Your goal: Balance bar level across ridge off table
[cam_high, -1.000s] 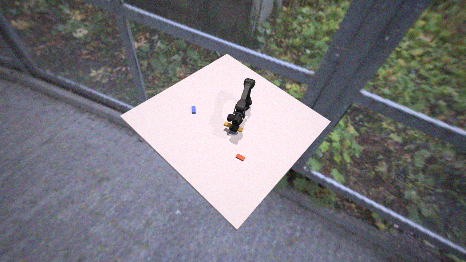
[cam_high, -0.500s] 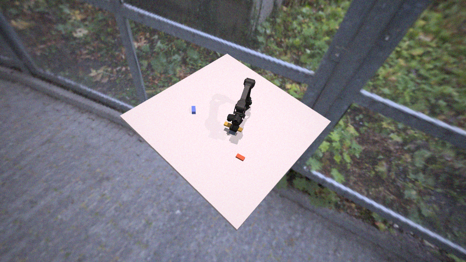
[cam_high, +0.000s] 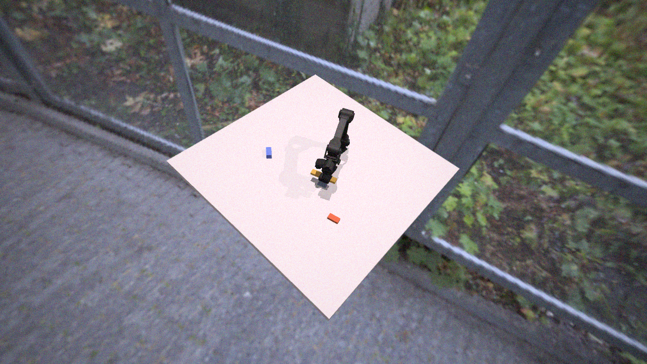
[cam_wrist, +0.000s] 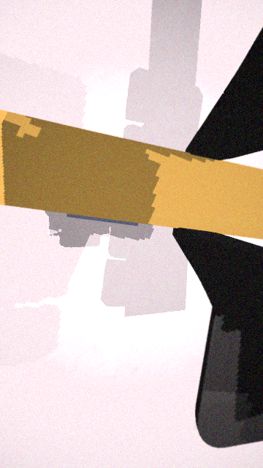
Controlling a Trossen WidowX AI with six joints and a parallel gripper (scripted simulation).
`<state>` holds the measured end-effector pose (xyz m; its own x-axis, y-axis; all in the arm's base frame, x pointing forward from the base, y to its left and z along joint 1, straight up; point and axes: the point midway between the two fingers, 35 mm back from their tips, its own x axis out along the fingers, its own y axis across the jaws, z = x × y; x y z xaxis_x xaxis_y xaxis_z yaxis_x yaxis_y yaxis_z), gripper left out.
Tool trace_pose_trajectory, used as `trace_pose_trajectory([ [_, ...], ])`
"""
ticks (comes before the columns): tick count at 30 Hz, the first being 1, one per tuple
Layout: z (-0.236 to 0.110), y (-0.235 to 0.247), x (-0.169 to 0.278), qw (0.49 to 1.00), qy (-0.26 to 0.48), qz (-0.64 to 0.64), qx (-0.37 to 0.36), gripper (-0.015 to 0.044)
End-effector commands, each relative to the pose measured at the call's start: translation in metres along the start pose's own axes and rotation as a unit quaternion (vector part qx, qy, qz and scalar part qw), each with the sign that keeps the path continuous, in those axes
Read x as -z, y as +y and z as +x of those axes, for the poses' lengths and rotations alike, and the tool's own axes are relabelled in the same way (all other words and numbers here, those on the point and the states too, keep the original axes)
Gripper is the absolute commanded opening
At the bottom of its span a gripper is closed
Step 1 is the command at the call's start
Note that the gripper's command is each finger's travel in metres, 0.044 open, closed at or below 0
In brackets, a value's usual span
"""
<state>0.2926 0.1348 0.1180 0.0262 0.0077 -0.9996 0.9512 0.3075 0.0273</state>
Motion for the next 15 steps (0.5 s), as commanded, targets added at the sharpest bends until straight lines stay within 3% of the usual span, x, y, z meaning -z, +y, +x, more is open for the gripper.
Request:
trace_pose_trajectory([
  [1, 0.0011, 0.0002, 0.0006, 1.0, 0.002, 0.001, 0.0, 0.0],
  [15, 0.0024, 0.0002, 0.0005, 1.0, 0.002, 0.001, 0.0, 0.0],
])
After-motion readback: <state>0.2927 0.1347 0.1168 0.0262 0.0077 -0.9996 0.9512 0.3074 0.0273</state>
